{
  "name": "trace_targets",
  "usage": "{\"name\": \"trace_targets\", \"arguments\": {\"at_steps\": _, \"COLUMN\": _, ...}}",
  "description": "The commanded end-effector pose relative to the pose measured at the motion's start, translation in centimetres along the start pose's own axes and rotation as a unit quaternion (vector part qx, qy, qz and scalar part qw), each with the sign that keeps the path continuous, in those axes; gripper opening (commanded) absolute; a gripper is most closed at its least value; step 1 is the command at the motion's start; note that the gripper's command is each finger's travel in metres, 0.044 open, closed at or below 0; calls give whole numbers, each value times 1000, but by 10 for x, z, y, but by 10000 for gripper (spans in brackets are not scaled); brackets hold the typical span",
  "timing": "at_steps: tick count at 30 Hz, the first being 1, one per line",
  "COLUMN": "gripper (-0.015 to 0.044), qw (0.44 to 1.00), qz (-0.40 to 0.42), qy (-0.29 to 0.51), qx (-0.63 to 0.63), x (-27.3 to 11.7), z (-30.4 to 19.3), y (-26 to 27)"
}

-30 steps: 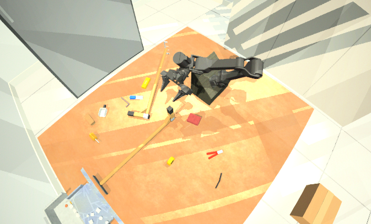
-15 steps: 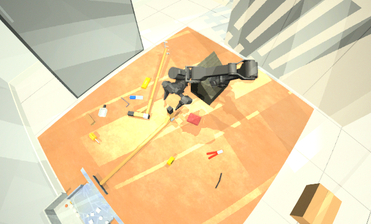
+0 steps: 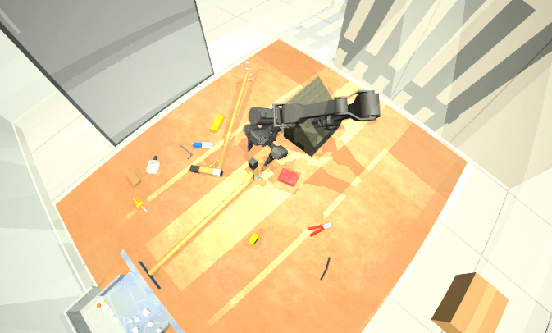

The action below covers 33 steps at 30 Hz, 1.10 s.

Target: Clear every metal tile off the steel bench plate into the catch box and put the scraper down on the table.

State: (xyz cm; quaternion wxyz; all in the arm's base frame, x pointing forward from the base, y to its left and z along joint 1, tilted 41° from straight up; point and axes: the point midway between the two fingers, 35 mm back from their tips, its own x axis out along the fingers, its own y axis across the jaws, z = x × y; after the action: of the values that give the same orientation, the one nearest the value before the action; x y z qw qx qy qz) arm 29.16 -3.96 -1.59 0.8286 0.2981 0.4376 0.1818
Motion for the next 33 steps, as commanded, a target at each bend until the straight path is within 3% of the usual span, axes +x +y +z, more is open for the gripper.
{"name": "trace_targets", "arguments": {"at_steps": 1, "gripper": 440, "qw": 1000, "qz": -2, "qy": -6, "qx": -8, "x": -11, "z": 9, "y": -1}}
{"name": "trace_targets", "arguments": {"at_steps": 14, "gripper": 440, "qw": 1000, "qz": 0, "qy": -12, "qx": -14, "x": -48, "z": 25, "y": 1}}
{"name": "trace_targets", "arguments": {"at_steps": 33, "gripper": 440, "qw": 1000, "qz": 0, "qy": -12, "qx": -14, "x": -14, "z": 1, "y": 0}}
